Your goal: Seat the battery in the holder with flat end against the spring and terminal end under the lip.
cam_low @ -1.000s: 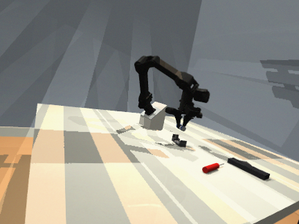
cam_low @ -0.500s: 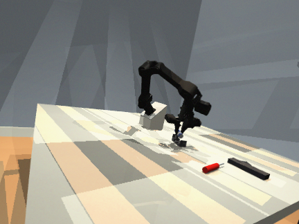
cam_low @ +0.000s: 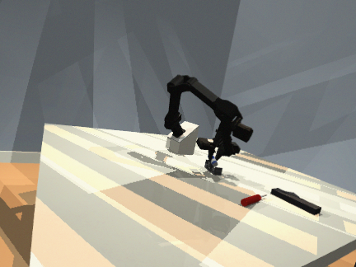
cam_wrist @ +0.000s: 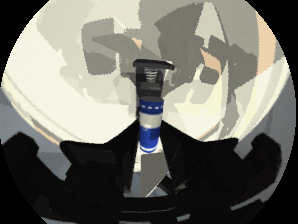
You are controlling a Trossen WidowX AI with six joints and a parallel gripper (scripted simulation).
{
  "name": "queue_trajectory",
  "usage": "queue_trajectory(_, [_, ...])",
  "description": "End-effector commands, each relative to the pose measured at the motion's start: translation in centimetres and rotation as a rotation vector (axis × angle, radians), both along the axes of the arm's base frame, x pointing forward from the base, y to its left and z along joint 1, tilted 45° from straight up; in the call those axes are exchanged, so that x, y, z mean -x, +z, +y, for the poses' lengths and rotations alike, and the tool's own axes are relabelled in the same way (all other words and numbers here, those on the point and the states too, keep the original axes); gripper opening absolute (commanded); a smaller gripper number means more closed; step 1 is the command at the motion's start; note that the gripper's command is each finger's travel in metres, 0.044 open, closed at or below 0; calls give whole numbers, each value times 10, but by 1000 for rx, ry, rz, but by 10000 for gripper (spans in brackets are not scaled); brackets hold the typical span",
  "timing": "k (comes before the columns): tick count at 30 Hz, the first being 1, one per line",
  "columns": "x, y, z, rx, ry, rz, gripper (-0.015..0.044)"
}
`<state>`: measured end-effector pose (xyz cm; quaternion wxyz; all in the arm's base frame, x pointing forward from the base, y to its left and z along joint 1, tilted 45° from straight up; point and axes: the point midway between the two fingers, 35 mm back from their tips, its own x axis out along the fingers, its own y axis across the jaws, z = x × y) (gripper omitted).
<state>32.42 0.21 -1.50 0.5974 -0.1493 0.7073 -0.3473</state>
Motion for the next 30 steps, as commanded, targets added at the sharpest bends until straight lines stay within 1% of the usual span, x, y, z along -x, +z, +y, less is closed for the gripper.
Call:
queue_trajectory(1, [-2,-2,0,-10,-25,19,88])
queue_trajectory(30, [-9,-8,-9,-41,-142,141,88])
